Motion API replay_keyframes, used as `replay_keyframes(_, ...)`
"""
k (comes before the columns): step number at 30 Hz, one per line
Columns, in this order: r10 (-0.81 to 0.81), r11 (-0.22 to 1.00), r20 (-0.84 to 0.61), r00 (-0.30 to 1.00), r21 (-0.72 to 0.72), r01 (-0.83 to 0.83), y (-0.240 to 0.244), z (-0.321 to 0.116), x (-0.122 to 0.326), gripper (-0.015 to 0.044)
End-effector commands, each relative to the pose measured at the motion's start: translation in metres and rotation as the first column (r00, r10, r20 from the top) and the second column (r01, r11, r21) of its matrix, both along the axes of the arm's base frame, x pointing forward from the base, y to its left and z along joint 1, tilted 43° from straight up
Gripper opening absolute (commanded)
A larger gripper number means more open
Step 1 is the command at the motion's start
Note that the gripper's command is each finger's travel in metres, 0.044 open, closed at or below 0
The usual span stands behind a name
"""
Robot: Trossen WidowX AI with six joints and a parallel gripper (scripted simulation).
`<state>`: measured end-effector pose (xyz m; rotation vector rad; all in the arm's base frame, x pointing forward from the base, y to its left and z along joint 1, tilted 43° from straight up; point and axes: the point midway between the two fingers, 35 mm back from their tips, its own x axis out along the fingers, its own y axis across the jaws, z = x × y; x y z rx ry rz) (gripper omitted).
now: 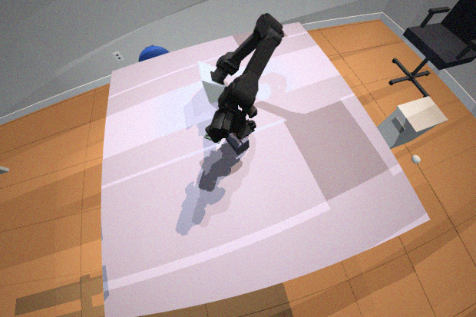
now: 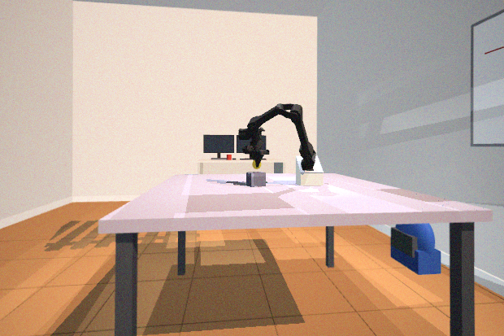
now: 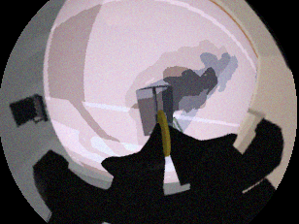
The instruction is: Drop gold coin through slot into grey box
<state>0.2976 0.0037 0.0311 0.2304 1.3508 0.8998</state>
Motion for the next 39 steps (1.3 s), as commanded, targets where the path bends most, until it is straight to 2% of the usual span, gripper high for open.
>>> replay_keyframes(1, 0.001, 1.0, 0.007, 1.0, -0.001, -0.001, -0.0001, 0.0044, 0.0033, 0.0)
replay_keyframes(39, -0.004, 1.0, -0.006, 1.0, 0.0, 0.004, 0.004, -0.0006, 0.0022, 0.0)
